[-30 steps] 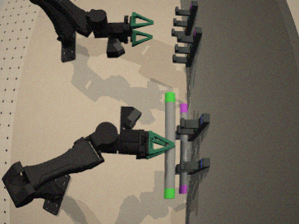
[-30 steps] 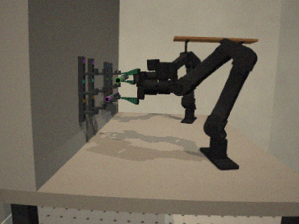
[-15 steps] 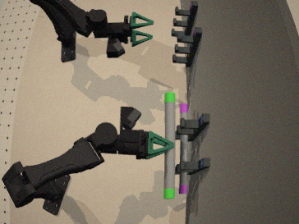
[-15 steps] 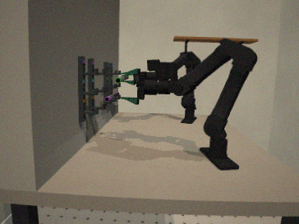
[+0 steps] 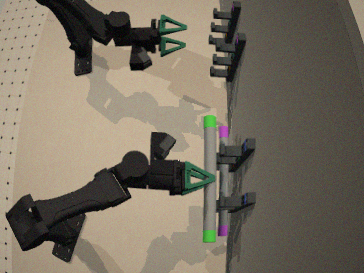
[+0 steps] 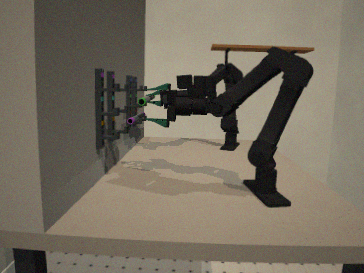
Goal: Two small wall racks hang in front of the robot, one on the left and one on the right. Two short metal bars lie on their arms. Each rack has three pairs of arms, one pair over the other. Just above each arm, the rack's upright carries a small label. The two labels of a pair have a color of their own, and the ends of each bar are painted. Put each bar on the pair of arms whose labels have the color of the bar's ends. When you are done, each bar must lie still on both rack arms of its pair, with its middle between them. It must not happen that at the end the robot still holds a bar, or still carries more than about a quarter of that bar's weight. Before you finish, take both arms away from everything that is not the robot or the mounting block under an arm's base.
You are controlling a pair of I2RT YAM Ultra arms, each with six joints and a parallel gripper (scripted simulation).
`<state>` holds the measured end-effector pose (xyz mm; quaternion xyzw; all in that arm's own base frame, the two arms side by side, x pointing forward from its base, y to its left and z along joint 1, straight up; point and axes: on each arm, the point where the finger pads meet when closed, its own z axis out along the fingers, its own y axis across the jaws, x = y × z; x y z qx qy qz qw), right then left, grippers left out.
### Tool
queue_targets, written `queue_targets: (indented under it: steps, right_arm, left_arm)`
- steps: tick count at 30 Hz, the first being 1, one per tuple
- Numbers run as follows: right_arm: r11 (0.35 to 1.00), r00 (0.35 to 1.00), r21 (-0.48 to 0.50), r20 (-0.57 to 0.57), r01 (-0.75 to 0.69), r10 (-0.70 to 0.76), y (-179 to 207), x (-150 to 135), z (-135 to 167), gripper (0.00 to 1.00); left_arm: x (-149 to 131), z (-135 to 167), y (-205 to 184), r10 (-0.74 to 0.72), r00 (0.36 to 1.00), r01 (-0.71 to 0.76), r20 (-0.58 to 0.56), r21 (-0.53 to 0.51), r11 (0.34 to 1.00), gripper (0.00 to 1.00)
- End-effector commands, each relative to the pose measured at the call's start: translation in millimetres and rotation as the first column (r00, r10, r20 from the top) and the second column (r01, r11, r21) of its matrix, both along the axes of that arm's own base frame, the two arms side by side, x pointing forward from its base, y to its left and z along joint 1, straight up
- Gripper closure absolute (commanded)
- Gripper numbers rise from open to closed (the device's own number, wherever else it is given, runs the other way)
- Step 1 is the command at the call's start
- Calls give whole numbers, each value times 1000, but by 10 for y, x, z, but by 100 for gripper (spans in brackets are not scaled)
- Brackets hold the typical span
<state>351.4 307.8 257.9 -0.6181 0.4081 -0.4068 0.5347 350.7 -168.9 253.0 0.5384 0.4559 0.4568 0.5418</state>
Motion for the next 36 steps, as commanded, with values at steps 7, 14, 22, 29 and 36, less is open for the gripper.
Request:
queue_targets:
  steps: [7,14,22,29,36]
  right_arm:
    - [995,998,95,69,-3,-4,25,107,380,100]
    - [995,998,95,69,-3,-4,47,169,426,100]
    - [995,998,95,69,-3,-4,66,222,447,100]
    - [995,998,95,69,-3,-4,88,284,466,100]
    - [995,998,95,69,-3,-4,103,328,478,100]
  left_arm:
    - [-16,-44,-19,-3,1000,3,-4,3,1000,0]
    - [-16,-44,-19,-3,1000,3,-4,3,1000,0]
    - [-16,-44,-19,-3,1000,3,-4,3,1000,0]
    - [-16,-44,-19,-3,1000,3,-4,3,1000,0]
    - [-16,-44,-19,-3,1000,3,-4,3,1000,0]
